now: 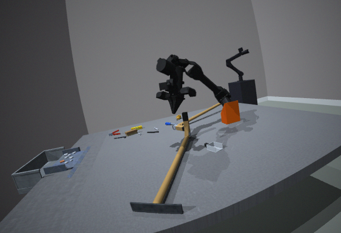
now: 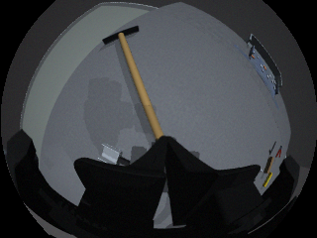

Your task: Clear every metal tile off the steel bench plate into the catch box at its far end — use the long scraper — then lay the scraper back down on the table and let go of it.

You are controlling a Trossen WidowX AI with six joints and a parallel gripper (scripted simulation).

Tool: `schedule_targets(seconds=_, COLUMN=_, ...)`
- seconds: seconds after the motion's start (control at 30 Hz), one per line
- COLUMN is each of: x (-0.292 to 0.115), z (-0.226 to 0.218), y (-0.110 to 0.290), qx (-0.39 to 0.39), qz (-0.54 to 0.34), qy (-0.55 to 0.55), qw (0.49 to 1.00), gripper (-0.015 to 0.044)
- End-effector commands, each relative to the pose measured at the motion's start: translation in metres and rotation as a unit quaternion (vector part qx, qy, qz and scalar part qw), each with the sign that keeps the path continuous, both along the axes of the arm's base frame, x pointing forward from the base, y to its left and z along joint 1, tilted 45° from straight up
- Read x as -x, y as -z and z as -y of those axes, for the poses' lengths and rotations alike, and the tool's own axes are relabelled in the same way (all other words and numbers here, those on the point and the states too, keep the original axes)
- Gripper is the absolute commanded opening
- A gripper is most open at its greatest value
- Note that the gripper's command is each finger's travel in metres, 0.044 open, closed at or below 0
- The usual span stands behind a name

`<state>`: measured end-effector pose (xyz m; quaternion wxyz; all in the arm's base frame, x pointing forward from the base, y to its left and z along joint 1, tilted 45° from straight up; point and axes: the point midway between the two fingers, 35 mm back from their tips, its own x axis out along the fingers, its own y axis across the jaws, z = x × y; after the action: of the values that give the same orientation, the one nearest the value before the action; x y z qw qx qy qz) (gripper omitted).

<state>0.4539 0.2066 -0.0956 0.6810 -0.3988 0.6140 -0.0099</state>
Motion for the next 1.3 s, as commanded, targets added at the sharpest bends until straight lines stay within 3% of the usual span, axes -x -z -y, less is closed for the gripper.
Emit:
schedule_targets(seconds=0.0, x=0.005, z=-0.015, y=0.015, qx=-0.007, qz=0.0, qy=-0.009, qw=1.0, gripper=0.0)
schedule_targets(seconds=0.53, x=0.03, z=-0.057, y=0.069, qx=-0.018, qz=-0.008, qy=-0.048, qw=0.999, gripper=0.0)
schedule_targets(seconds=1.27, x=0.027, z=-0.024, y=0.108, qx=-0.013, qz=-0.015, qy=-0.05, qw=0.999, gripper=0.0)
